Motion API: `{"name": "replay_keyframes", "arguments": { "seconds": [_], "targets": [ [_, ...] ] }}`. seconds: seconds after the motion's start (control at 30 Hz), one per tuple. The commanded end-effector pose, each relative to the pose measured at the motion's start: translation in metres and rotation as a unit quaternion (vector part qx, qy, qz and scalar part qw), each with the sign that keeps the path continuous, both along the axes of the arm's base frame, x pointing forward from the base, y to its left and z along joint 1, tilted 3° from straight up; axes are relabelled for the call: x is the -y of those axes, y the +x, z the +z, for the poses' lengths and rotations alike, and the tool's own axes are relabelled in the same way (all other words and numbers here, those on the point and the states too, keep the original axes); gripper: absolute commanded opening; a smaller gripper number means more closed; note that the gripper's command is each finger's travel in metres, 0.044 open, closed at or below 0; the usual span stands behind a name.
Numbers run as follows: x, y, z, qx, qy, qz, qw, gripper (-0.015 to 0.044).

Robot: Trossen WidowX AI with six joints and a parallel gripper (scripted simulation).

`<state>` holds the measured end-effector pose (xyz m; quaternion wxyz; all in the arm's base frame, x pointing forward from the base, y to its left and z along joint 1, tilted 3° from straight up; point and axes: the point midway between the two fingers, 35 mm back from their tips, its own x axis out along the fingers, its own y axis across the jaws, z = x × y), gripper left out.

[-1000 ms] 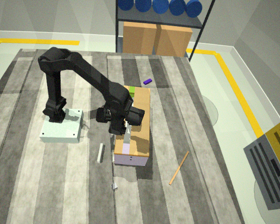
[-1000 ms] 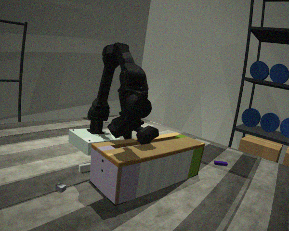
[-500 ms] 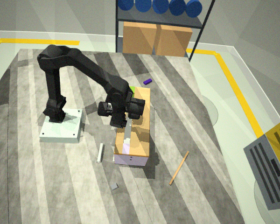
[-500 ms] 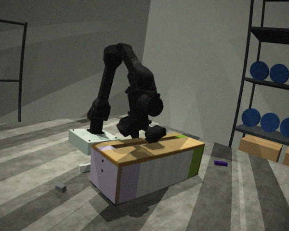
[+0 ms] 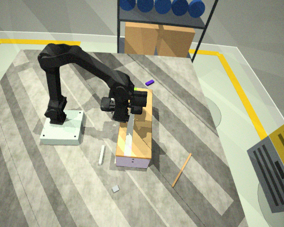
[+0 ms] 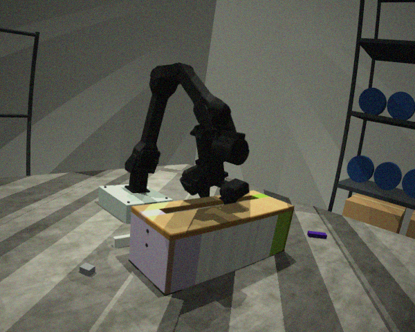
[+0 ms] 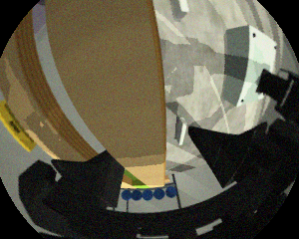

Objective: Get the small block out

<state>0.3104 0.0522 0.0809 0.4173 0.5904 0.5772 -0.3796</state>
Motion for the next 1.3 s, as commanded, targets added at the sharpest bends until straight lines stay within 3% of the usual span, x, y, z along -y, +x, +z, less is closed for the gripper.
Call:
{"name": "replay_keyframes", "arguments": {
  "seconds": [0.0,0.83,1.1,1.27],
  "targets": [
    [-0.012,0.000,0.001,0.002,0.003,0.001,1.000,0.0400],
    [-0.069,-0.001,0.004,0.002,0.006,0.001,1.000,0.0400],
    [-0.064,-0.005,0.065,0.002,0.008,0.004,1.000,0.0400],
    [-0.063,-0.005,0.067,0.002,0.008,0.005,1.000,0.0400]
  ]
}}
